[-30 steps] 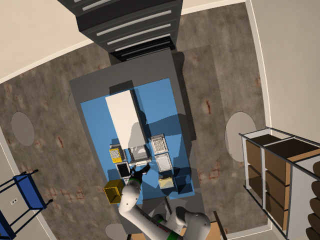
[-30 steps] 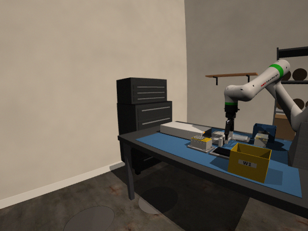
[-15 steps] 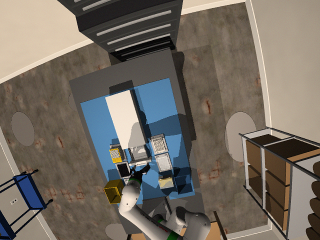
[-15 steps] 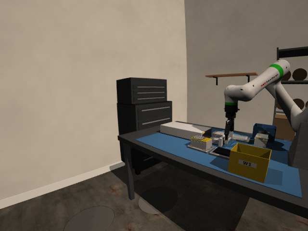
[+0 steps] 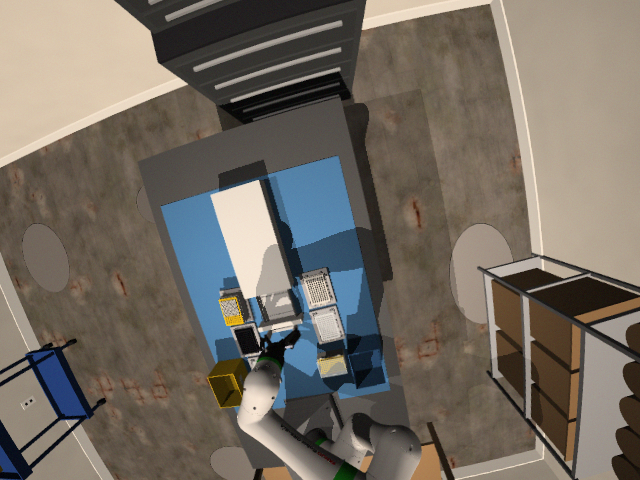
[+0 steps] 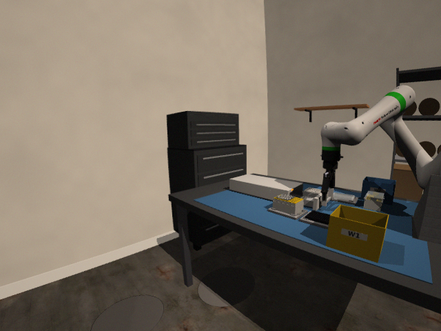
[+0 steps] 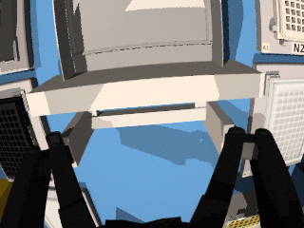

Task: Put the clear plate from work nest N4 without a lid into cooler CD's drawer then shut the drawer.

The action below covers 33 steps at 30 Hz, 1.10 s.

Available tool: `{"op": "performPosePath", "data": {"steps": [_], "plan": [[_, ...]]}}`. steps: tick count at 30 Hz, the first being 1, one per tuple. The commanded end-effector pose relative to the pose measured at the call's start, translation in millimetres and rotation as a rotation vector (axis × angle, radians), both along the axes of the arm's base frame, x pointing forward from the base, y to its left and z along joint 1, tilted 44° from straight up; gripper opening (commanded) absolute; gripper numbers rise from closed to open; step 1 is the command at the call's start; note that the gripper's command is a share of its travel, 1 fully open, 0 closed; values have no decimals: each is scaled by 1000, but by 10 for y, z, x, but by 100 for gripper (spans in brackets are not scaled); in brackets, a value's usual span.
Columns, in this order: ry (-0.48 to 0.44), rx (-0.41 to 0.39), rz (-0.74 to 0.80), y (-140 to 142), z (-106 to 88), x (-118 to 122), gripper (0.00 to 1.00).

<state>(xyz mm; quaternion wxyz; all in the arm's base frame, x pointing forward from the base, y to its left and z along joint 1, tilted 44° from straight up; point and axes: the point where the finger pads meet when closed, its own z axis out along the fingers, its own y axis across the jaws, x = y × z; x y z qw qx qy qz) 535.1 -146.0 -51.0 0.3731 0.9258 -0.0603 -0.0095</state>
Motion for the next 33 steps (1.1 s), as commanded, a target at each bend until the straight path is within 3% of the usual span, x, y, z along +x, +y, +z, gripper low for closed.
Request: {"op": "performPosePath", "data": {"steps": [1, 33], "plan": [[0, 0, 0, 1, 1, 2, 0], [0, 0, 0, 28, -6, -219, 0]]}}
